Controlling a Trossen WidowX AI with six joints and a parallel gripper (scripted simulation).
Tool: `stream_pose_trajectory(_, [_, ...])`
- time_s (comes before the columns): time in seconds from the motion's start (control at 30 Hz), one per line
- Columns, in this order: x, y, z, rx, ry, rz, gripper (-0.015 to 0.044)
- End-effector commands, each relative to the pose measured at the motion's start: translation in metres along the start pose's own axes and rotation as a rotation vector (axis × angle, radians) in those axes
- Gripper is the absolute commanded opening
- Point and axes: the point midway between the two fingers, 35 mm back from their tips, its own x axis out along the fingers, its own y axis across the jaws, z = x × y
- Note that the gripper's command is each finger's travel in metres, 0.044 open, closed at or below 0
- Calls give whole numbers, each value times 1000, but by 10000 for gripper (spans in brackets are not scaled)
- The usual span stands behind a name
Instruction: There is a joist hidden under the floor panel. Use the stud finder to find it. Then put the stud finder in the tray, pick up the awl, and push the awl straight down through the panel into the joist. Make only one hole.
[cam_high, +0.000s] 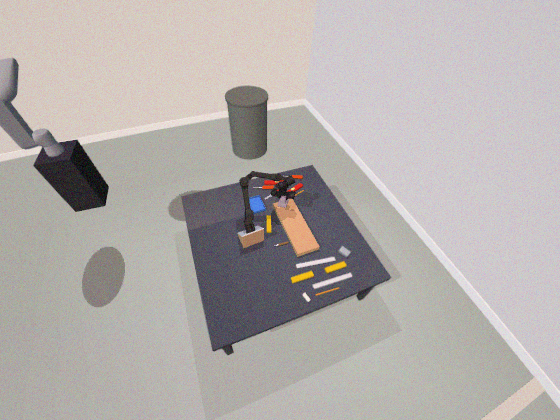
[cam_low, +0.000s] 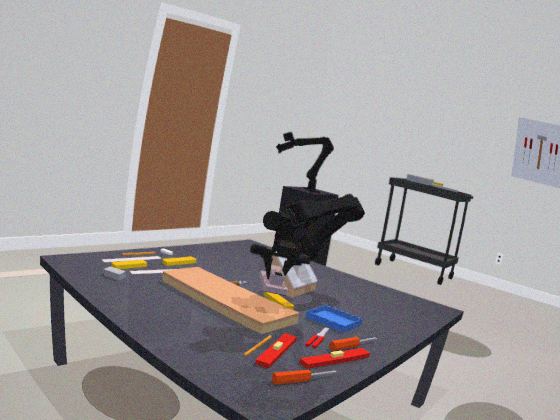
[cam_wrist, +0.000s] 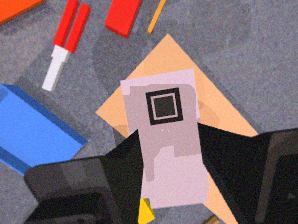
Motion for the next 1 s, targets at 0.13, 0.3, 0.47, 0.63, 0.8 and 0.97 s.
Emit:
stream_pose_trajectory(0.13, [-1,53,15,-139,-31,35,0])
stream_pose_trajectory(0.3, [0,86,19,-220,-45,66,0])
stream_pose_trajectory(0.47, [-1,118,20,-301,-61,100,0])
stream_pose_trajectory(0.63, [-2,150,18,-380,-80,135,0])
stream_pose_trajectory(0.8, [-5,181,13,-459,-100,174,0])
stream_pose_trajectory(0.97, [-9,210,5,-536,-122,214,0])
